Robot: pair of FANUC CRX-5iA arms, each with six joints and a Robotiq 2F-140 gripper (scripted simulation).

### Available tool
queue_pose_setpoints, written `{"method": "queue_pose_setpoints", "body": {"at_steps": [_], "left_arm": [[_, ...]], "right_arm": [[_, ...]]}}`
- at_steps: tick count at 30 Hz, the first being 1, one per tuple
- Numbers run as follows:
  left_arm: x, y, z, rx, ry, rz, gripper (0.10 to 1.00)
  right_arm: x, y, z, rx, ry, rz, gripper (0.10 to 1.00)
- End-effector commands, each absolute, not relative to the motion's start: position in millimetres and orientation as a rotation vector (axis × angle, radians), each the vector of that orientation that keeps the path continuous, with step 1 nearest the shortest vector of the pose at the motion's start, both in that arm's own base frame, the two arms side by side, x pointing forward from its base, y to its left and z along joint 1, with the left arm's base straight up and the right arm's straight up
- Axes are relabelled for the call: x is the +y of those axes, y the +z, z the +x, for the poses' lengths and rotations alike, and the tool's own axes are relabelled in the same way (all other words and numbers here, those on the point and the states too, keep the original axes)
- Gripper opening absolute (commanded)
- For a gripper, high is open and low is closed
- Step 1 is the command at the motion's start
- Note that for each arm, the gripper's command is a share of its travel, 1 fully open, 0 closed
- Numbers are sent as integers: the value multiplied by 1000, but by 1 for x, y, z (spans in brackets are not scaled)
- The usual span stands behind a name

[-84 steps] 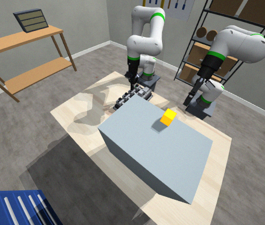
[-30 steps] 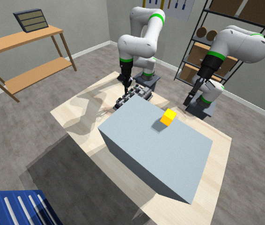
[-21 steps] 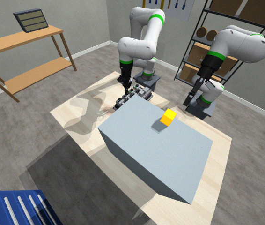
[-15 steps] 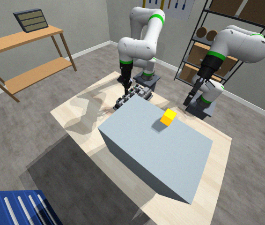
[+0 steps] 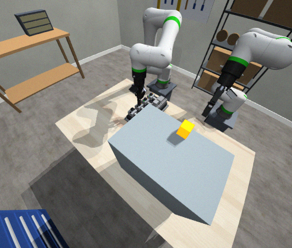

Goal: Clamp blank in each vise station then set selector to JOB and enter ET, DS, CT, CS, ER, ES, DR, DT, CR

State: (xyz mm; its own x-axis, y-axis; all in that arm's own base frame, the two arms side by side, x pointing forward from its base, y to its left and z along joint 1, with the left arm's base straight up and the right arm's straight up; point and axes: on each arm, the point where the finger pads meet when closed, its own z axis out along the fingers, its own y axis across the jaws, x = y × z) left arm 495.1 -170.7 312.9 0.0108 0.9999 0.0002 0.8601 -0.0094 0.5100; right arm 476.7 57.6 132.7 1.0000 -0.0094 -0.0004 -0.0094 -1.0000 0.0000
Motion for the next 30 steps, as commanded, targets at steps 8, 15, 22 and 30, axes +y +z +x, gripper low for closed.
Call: {"method": "queue_pose_setpoints", "body": {"at_steps": [8, 15, 22, 30], "left_arm": [[-171, 314, 495, 1907, 524, 1928, 1000], [-171, 314, 495, 1907, 524, 1928, 1000], [-171, 314, 495, 1907, 524, 1928, 1000], [-171, 314, 495, 1907, 524, 1928, 1000]], "right_arm": [[58, 132, 477, -15, 2, 3142, 99], [58, 154, 477, -15, 2, 3142, 99], [58, 171, 477, -15, 2, 3142, 99], [58, 172, 487, -15, 2, 3142, 99]]}}
